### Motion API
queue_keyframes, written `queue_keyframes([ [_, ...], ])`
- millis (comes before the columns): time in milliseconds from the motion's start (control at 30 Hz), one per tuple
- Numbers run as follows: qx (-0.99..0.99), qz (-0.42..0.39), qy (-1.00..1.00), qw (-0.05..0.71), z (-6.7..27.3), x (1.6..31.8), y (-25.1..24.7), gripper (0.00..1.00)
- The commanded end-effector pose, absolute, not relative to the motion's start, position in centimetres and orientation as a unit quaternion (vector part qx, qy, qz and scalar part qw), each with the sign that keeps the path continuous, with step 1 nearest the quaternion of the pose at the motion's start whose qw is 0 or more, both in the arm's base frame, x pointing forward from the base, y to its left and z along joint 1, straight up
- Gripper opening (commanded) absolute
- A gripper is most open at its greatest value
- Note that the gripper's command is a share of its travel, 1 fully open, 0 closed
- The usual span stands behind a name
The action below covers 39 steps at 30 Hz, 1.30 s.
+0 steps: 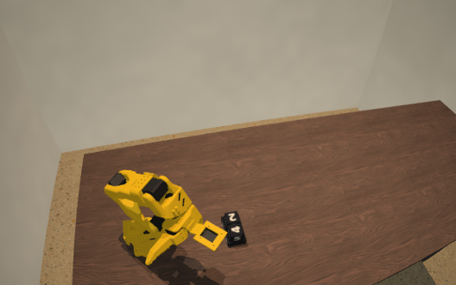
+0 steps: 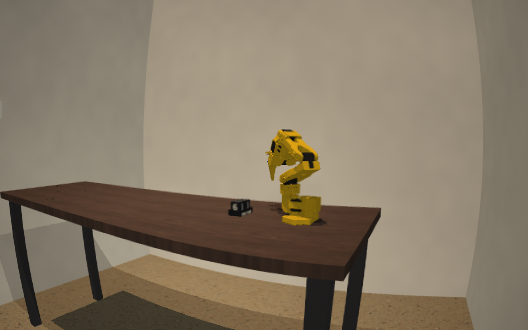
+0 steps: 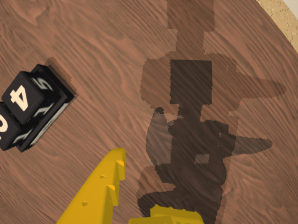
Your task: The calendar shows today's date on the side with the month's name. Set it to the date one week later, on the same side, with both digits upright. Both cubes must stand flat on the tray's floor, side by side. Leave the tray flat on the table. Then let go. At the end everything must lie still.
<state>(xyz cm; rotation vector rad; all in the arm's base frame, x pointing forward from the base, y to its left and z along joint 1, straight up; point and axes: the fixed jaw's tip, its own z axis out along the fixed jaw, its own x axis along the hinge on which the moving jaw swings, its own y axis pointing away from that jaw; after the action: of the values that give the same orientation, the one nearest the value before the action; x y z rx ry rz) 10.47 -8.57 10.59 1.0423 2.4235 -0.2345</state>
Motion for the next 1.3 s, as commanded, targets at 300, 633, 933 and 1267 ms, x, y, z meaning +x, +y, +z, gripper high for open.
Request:
queue_keyframes([
  [300,0.382,-0.086,0.887,0.245,10.62,10.47,-8.57,1.00],
  [633,0.382,-0.086,0.887,0.245,10.62,10.47,-8.57,1.00],
  [933,0.371,-0.087,0.892,0.243,10.59,10.50,-8.53,1.00],
  [1267,0.337,-0.093,0.906,0.238,10.51,10.59,-8.40,0.98],
])
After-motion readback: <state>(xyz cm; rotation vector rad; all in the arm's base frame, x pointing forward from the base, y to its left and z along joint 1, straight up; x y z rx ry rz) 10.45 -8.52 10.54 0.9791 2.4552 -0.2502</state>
